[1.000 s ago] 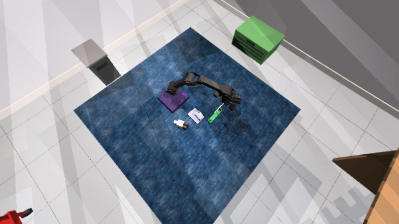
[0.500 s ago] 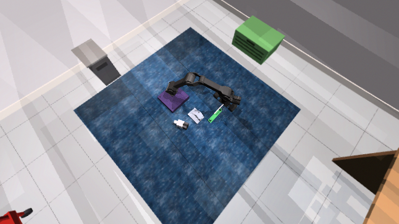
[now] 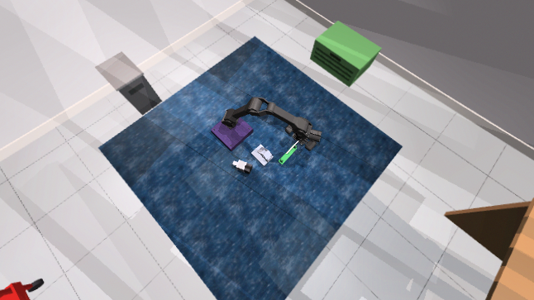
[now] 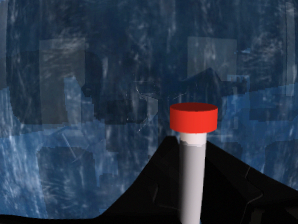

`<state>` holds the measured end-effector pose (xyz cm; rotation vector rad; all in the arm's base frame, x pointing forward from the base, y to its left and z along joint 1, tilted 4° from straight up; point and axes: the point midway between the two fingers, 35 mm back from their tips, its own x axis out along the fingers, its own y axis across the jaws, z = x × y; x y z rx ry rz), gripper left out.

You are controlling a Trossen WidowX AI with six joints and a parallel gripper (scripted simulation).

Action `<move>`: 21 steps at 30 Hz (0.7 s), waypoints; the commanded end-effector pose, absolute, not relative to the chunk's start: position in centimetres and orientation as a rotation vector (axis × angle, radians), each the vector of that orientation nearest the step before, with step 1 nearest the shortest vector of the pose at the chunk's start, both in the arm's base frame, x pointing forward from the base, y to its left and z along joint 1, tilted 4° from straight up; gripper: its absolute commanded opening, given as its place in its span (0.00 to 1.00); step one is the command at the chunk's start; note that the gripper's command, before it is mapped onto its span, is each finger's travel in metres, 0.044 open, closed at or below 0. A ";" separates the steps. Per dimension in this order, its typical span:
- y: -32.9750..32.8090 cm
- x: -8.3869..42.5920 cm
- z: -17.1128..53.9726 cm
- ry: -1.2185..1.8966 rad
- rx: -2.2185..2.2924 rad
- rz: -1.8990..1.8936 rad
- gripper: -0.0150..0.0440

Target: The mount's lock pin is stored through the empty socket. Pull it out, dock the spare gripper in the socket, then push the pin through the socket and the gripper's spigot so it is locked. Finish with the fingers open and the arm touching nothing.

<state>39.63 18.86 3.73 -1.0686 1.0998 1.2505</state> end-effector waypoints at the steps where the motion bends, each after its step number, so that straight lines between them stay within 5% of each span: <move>1: 18.8 39.6 2.8 1.100 -1.071 1.255 0.25; 21: 18.7 39.6 1.0 1.090 -1.074 1.251 0.25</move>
